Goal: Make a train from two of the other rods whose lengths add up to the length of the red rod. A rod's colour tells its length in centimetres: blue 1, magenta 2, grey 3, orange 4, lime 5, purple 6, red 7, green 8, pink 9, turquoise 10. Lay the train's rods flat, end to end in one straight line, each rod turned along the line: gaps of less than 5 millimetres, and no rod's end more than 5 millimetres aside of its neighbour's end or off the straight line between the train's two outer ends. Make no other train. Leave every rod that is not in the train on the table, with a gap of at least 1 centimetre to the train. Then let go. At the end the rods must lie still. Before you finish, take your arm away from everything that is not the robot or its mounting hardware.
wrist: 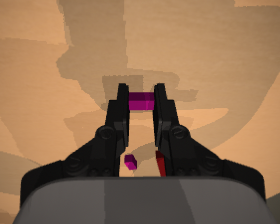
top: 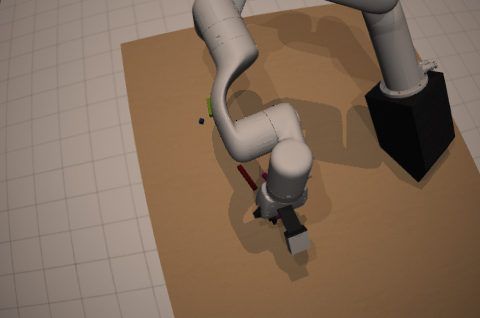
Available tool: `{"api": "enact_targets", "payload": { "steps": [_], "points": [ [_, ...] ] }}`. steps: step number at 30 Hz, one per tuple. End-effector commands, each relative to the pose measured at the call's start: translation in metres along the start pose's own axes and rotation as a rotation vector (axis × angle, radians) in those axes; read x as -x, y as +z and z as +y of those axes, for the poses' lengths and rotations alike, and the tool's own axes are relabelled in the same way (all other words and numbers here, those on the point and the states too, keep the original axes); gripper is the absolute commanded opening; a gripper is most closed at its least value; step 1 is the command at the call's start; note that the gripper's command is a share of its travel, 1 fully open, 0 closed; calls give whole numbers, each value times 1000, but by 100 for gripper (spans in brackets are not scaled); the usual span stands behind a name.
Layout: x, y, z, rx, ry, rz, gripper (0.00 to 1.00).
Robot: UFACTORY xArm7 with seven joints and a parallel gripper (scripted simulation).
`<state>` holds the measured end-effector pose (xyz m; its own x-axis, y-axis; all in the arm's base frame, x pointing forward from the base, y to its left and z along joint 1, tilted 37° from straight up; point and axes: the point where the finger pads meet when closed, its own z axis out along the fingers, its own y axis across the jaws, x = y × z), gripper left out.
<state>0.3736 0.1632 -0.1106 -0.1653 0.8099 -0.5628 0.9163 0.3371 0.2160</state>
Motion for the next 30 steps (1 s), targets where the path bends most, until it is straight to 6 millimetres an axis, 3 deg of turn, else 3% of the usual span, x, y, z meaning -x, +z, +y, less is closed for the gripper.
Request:
{"api": "enact_targets", "payload": {
  "steps": [1, 22, 30],
  "points": [
    [-1, -2, 1, 3, -1, 3, 15],
    [-1, -2, 1, 3, -1, 3, 15],
    [-1, -2, 1, 3, -1, 3, 28]
  ]
}}
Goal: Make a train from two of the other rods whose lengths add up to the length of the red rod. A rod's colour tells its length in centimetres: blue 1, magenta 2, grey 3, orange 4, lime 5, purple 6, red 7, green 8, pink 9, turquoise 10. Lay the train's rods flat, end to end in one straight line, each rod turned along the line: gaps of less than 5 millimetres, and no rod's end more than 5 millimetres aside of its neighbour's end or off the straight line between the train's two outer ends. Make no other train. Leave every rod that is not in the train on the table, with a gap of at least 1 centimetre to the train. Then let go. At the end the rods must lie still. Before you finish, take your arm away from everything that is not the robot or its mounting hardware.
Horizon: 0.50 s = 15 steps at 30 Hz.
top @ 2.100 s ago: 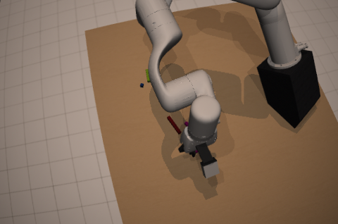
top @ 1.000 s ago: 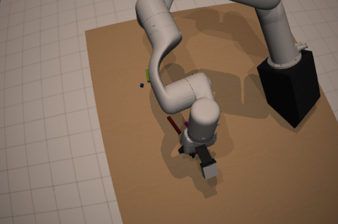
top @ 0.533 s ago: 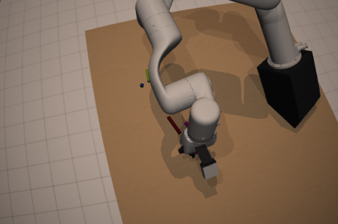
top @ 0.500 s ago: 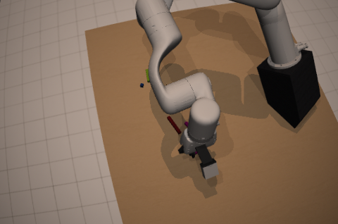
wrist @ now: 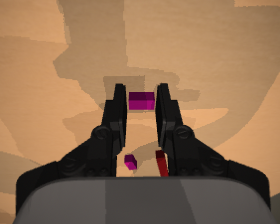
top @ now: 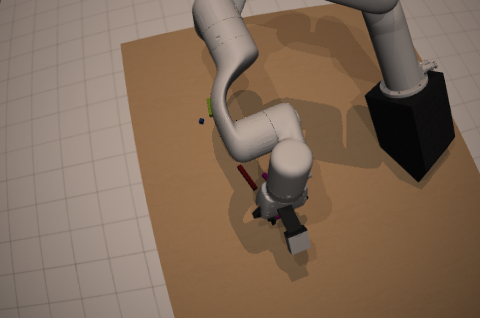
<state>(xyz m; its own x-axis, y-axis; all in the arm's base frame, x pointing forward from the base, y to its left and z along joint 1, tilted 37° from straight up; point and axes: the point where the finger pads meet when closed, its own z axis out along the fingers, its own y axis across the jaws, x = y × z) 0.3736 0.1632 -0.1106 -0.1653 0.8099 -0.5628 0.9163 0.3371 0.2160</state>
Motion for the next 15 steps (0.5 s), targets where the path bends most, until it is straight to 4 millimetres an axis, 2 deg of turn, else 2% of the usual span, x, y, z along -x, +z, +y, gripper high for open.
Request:
{"api": "enact_targets", "payload": {
  "steps": [1, 2, 6, 7, 15],
  "points": [
    [-1, -2, 1, 3, -1, 3, 28],
    [-1, -2, 1, 3, -1, 3, 32],
    [-1, -2, 1, 3, -1, 3, 32],
    [-1, -2, 1, 3, -1, 3, 36],
    [-1, -2, 1, 3, -1, 3, 36]
  ]
}}
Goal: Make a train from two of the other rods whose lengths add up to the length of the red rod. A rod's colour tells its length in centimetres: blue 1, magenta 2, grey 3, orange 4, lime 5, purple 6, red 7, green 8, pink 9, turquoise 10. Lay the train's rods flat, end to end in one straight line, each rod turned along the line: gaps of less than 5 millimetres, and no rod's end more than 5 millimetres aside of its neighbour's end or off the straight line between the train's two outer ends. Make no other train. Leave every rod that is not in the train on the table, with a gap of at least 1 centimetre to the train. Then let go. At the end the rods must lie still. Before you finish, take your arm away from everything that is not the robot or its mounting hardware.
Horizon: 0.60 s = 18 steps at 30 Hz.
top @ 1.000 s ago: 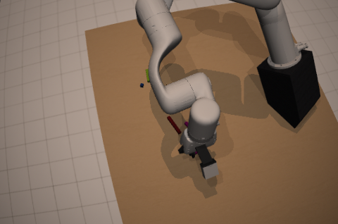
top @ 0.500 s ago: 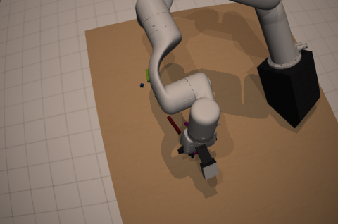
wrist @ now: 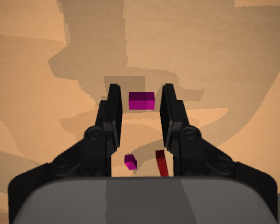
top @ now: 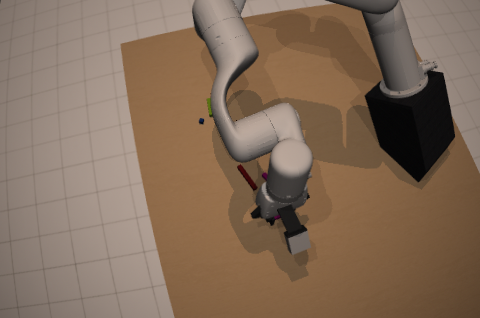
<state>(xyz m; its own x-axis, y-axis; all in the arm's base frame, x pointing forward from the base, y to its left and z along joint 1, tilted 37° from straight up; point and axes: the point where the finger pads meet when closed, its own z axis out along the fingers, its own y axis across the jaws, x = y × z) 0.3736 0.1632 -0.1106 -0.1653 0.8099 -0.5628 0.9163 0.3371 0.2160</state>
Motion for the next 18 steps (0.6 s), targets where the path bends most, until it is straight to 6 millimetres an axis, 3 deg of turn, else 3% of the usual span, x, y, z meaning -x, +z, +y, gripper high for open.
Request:
{"api": "enact_targets", "payload": {
  "steps": [1, 9, 18],
  "points": [
    [-1, -2, 1, 3, -1, 3, 36],
    [-1, -10, 1, 3, -1, 3, 36],
    [-1, -53, 1, 3, -1, 3, 36]
  ]
}}
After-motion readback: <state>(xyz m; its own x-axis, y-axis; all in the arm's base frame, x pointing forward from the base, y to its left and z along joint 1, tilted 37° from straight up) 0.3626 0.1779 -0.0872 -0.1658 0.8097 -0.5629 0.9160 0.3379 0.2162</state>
